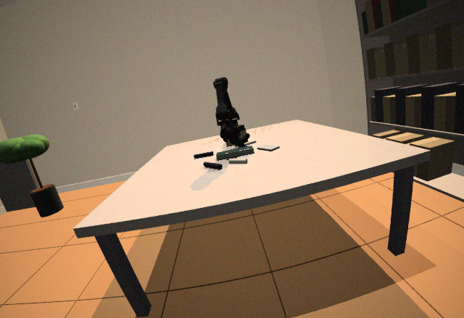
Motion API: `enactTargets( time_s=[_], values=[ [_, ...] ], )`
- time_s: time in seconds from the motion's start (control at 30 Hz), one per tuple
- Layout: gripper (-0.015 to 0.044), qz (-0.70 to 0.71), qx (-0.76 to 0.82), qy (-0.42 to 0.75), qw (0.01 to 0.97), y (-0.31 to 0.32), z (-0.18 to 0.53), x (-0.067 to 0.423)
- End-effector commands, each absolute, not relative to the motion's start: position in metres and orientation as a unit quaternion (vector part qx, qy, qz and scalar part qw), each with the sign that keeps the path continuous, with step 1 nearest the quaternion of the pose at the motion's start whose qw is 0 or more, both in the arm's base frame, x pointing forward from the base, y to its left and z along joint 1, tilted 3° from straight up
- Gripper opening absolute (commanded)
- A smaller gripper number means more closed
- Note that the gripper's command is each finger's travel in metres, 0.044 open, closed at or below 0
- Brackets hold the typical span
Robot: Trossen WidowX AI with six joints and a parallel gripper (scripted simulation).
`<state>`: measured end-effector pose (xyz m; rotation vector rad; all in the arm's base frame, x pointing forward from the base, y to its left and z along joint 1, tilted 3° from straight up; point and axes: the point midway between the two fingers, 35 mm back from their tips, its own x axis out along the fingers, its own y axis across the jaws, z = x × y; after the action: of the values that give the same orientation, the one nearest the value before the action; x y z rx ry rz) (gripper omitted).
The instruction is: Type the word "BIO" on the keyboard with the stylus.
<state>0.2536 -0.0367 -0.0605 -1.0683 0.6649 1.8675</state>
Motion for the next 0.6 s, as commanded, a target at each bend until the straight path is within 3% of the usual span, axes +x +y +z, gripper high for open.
enactTargets(
  time_s=[0.0, 0.23, 0.57],
  values=[
    [0.0000, 0.748, -0.429, 0.267, 0.430, -0.037, -0.051, 0.255],
    [0.0000, 0.748, -0.429, 0.266, 0.430, -0.036, -0.012, 0.255],
    [0.0000, 0.736, -0.407, 0.294, 0.454, -0.035, -0.014, 0.257]
  ],
)
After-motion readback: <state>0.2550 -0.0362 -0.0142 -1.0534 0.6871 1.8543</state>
